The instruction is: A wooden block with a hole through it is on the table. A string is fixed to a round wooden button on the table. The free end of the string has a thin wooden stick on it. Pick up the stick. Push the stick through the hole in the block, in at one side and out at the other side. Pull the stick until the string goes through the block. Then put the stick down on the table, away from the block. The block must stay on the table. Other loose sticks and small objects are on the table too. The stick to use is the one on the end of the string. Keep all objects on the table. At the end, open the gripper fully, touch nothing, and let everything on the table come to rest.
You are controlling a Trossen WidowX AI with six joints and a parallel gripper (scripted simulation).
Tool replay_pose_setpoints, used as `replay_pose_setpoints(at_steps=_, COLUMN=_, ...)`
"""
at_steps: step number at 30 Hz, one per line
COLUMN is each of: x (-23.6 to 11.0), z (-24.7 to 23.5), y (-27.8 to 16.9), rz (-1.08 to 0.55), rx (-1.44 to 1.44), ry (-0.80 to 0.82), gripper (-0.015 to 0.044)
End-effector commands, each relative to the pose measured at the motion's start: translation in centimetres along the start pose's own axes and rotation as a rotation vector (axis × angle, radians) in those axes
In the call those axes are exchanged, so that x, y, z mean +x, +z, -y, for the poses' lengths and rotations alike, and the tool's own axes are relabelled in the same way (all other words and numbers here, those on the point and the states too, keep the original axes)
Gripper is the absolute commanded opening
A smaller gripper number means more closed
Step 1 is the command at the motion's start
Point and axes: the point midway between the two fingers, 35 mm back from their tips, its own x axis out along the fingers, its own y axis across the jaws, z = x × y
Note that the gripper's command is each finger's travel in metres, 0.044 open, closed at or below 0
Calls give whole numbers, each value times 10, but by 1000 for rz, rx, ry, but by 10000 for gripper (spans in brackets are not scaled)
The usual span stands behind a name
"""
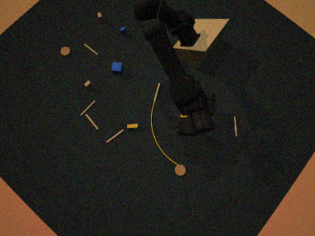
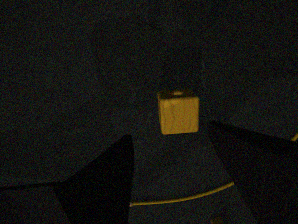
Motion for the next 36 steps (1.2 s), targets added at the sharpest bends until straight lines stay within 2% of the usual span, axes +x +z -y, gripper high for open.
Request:
replay_pose_setpoints(at_steps=1, x=0, z=0, y=0, rz=0, rx=0, ry=0, gripper=216)
replay_pose_setpoints(at_steps=9, x=0, z=0, y=0, rz=0, rx=0, ry=0, gripper=6)
replay_pose_setpoints(at_steps=27, x=0, z=0, y=0, rz=0, rx=0, ry=0, gripper=0)
replay_pose_setpoints(at_steps=36, x=0, z=0, y=0, rz=0, rx=0, ry=0, gripper=236)
